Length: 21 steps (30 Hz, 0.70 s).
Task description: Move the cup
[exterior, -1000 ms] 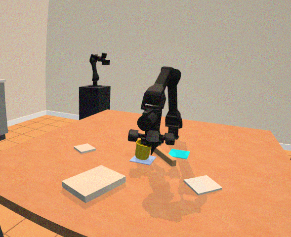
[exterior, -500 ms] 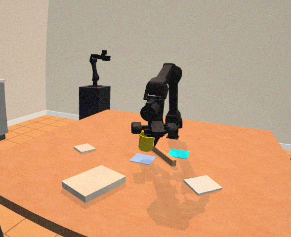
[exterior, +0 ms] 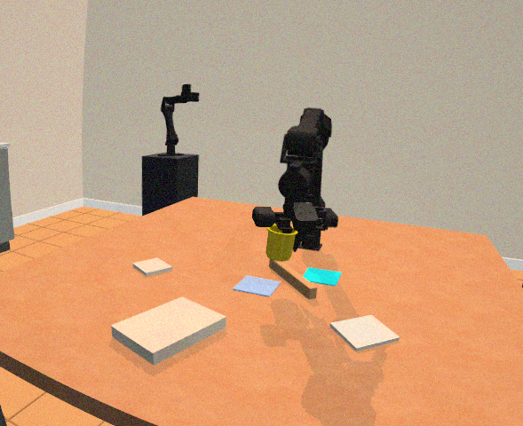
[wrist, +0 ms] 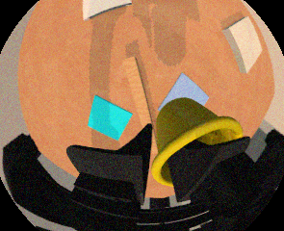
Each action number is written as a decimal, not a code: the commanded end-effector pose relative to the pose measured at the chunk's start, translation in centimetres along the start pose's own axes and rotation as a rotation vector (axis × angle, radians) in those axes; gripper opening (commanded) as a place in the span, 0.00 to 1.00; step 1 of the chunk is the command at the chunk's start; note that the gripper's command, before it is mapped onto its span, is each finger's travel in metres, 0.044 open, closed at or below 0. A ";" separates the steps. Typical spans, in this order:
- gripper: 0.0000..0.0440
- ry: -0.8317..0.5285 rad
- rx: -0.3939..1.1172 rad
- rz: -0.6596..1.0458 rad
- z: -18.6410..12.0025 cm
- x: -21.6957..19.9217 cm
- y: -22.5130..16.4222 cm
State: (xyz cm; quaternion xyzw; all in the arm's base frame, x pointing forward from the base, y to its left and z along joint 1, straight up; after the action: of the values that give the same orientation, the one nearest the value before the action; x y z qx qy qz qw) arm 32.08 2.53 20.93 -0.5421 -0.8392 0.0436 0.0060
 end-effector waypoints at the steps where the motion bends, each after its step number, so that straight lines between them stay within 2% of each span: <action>1: 0.02 -0.004 -0.020 -0.011 -0.6 1.0 0.1; 21: 0.00 -0.027 -0.079 -0.071 -1.3 7.2 -0.7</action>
State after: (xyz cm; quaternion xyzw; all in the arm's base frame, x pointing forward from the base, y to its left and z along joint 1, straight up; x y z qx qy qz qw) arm 29.02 8.58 22.04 -0.5095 -0.8599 0.0204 -0.0216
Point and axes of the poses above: the point midway between the two fingers, 35 mm back from their tips, its own z axis out along the fingers, its own x axis across the jaws, y = z × x, the point moved 8 cm from there along -z, back along the fingers, and after that the axes turned 6 degrees about z, right-handed, at the moved point
